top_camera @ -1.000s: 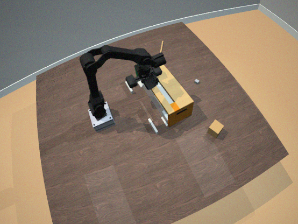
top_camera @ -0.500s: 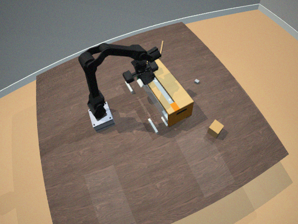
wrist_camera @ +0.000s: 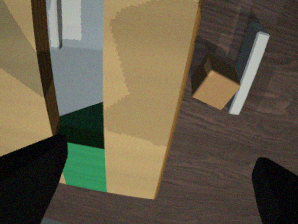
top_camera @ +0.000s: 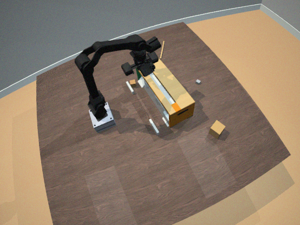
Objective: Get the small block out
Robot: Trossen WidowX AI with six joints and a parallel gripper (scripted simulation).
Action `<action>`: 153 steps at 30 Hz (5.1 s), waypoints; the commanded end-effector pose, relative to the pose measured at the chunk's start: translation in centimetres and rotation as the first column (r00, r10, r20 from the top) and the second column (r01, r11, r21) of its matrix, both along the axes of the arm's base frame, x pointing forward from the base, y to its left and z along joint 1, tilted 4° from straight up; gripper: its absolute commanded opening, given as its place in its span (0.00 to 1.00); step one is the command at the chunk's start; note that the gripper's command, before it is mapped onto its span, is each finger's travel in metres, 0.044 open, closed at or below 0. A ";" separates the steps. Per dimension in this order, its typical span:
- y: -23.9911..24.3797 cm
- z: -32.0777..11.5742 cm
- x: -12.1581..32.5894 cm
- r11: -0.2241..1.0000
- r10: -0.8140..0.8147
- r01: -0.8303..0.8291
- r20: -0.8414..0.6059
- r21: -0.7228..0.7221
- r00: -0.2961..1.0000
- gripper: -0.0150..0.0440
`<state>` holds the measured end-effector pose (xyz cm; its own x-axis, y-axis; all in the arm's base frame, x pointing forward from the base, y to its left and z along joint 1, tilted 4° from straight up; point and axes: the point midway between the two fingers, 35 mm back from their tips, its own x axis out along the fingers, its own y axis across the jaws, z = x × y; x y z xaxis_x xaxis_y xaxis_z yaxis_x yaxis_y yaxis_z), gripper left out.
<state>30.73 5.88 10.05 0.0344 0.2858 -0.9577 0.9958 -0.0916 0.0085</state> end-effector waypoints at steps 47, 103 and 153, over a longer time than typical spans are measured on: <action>4.6 1.1 -3.1 -0.873 -0.415 0.466 -0.284 -0.144 -0.864 0.74; 5.6 -8.8 -4.2 0.000 -0.999 0.995 0.032 0.099 -0.003 0.74; 6.1 -12.1 -3.9 0.011 -1.000 0.992 0.026 0.125 0.008 0.25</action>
